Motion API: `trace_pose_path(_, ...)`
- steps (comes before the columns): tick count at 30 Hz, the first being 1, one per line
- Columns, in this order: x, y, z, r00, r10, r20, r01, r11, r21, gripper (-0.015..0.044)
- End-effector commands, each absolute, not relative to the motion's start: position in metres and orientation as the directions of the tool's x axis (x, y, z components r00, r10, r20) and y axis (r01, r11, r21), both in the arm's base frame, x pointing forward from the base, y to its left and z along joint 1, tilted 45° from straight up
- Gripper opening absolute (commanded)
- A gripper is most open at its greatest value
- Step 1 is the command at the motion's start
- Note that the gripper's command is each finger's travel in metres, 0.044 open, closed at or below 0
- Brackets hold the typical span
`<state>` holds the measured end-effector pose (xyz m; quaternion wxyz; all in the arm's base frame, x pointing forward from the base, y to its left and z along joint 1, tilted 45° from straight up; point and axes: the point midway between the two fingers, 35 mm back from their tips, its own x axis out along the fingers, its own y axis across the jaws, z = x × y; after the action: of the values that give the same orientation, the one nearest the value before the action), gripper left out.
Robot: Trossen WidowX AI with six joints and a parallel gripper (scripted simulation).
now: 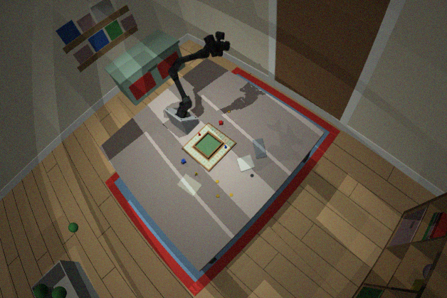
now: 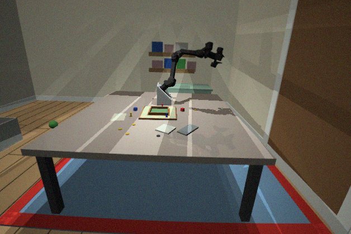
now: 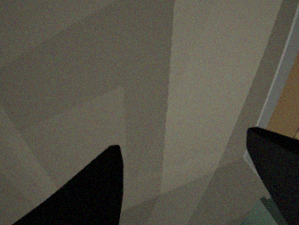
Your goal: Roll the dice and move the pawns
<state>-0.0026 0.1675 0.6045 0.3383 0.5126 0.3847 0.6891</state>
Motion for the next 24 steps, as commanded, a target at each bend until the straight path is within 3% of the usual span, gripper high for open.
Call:
trace_pose_path(1,0.051,0.206,0.567,-0.11,0.929,0.352,-0.068,-0.361,0.93,0.0275)
trace_pose_path(12,0.177,0.241,0.444,0.193,0.98,0.043,0.079,-0.059,0.995,0.0275)
trace_pose_path(24,0.259,0.215,0.273,0.308,0.878,-0.366,0.386,0.237,0.892,0.0275)
